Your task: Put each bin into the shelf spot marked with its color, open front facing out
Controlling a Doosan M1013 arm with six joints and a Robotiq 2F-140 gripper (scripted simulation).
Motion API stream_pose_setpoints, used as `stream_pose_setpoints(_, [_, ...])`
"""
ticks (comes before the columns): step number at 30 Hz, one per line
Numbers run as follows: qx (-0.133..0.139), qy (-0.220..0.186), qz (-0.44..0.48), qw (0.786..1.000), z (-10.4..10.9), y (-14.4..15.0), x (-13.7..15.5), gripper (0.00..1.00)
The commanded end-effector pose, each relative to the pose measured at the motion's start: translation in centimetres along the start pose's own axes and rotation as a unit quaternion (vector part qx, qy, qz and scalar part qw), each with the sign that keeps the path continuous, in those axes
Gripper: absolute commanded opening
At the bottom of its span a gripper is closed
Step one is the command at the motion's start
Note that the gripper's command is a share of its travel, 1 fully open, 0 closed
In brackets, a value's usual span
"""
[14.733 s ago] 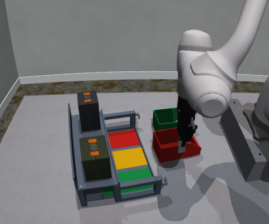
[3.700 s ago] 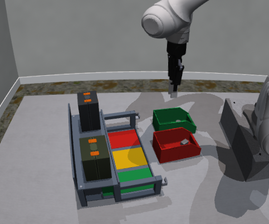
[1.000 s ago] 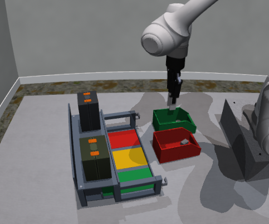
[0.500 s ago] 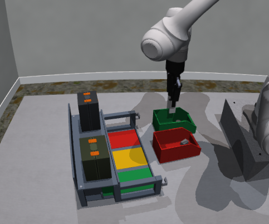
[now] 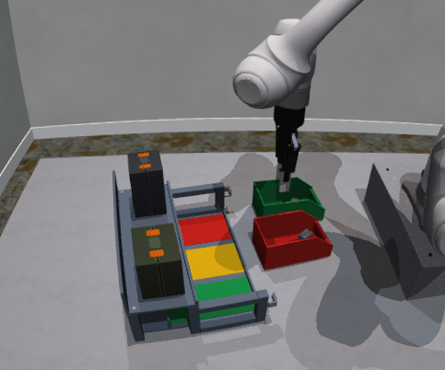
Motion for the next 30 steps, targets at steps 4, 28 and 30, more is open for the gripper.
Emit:
stream_pose_setpoints(4, [0.000,0.000,0.000,1.000,-0.21,0.00,0.00,0.24])
stream_pose_setpoints(28, [0.000,0.000,0.000,1.000,-0.40,0.00,0.00,0.10])
stream_pose_setpoints(30, [0.000,0.000,0.000,1.000,-0.40,0.00,0.00,0.10])
Point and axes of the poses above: the point where the finger pads meet when closed, its own z axis back along the fingers, its own y axis across the jaws, x = y × z, the point moved 1 cm from there along z, back along the fingers, and after that the axes turned 6 degrees about -z, right-handed, at the moved point
